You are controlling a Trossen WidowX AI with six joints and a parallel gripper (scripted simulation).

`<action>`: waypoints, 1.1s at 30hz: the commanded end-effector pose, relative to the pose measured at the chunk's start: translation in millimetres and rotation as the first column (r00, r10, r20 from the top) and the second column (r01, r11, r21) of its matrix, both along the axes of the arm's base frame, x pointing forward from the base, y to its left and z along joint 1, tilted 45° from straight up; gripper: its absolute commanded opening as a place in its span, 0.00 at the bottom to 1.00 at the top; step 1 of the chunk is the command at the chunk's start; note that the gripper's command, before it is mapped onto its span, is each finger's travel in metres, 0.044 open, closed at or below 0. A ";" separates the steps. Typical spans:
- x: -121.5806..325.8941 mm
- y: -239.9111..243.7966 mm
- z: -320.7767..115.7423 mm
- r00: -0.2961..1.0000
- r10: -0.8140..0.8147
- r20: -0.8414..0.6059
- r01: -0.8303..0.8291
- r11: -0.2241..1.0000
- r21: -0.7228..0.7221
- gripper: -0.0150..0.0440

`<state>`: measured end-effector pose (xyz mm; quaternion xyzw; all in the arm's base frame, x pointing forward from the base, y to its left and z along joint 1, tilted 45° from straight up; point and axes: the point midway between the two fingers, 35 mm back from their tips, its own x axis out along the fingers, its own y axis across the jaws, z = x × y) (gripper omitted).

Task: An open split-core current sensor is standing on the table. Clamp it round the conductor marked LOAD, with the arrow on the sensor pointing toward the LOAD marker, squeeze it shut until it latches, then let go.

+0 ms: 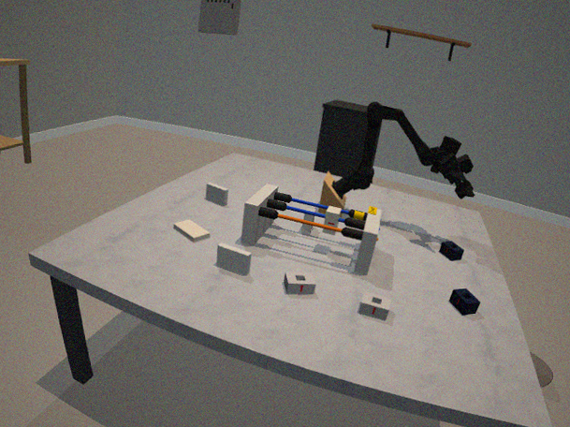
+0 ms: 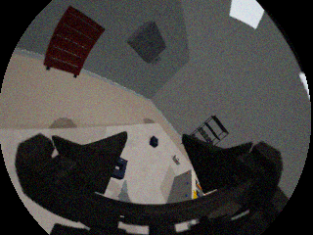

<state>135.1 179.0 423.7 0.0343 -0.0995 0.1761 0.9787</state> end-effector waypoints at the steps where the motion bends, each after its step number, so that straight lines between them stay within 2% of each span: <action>1: 1.1 -0.1 0.0 1.000 -0.003 0.003 0.003 1.000 0.000 0.98; 2: 4.5 -0.4 -0.1 1.000 -0.010 0.010 0.010 1.000 -0.001 1.00; 9: 52.3 -11.0 -6.8 0.991 -0.101 0.082 0.104 0.994 -0.025 1.00; 16: 102.3 -37.5 -24.0 0.980 -0.176 0.094 0.183 0.981 -0.069 1.00; 25: 156.2 -98.7 -59.3 0.964 -0.266 0.014 0.266 0.958 -0.108 1.00; 33: 179.4 -168.7 -95.4 0.932 -0.343 -0.114 0.334 0.938 -0.093 1.00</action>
